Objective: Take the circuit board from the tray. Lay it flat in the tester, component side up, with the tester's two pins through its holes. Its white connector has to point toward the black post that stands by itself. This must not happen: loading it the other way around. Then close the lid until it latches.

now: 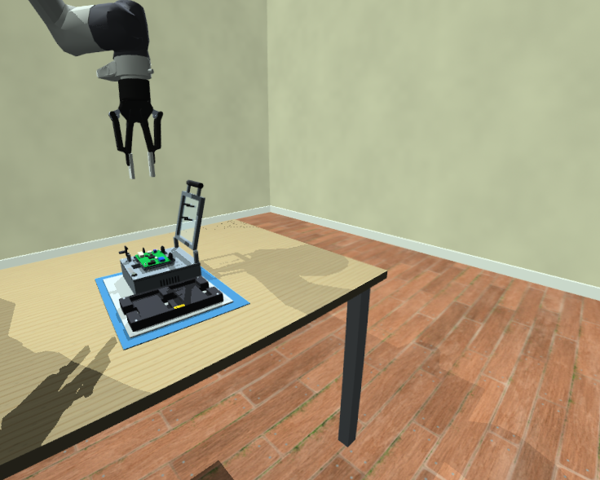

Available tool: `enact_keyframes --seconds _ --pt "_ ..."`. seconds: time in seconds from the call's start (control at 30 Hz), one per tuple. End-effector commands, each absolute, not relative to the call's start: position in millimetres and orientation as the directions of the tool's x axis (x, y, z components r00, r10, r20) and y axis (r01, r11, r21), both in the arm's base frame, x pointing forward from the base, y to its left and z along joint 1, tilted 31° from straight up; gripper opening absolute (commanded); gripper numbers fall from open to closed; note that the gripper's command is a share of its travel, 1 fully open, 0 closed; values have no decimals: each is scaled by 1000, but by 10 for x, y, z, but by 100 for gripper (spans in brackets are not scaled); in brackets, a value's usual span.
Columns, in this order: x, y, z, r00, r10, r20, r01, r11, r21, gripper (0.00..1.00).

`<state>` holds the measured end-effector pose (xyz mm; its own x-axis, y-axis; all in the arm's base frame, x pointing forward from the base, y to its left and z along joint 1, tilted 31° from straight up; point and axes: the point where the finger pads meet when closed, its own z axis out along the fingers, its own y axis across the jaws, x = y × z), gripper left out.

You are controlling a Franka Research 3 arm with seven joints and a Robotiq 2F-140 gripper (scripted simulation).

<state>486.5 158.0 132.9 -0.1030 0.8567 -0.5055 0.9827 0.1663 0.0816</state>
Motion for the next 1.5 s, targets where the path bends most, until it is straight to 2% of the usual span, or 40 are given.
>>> enact_keyframes --seconds 0.0,0.53,1.47 --pt "4860 1595 1344 -107 856 -505 982 170 80 30" --pt "4986 1616 1354 -107 856 -505 982 170 80 30" --pt "6222 1825 1458 -107 856 -505 982 170 80 30"
